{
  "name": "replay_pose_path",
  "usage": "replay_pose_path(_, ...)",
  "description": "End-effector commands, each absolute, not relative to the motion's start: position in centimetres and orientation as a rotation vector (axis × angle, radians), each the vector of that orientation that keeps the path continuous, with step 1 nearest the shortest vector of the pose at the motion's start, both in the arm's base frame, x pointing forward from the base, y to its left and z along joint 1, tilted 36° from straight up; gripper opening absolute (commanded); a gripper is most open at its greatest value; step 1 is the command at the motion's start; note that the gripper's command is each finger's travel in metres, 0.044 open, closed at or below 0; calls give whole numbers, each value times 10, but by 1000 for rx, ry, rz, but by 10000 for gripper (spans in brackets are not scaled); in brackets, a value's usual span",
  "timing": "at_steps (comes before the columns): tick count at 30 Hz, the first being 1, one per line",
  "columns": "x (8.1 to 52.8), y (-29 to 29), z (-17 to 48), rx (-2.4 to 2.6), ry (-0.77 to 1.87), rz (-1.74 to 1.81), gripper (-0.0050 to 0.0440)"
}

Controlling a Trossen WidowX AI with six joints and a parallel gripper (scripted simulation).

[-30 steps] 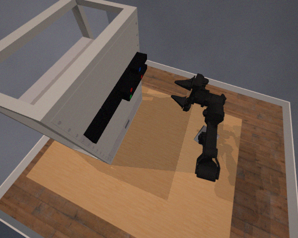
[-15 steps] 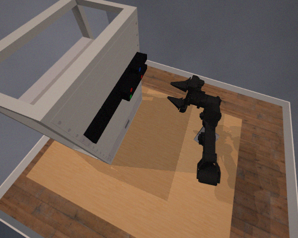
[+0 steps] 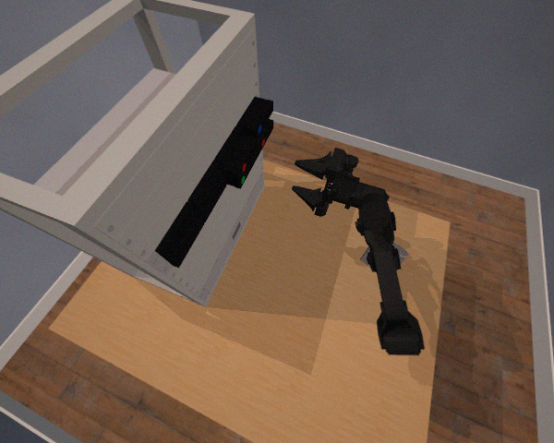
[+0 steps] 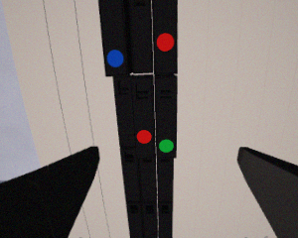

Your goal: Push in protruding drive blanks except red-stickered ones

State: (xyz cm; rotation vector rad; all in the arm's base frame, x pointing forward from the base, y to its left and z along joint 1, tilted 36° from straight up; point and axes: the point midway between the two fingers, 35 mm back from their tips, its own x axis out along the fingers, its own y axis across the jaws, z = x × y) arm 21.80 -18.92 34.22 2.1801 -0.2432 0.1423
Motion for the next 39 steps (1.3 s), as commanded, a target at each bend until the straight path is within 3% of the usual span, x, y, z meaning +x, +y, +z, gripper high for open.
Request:
replay_pose_path(1,232,-181,357,2155,-251,135,440)
replay_pose_path(20,275,-156,378,2155,-251,135,440)
replay_pose_path(39,280,-152,381,2155,-251,135,440)
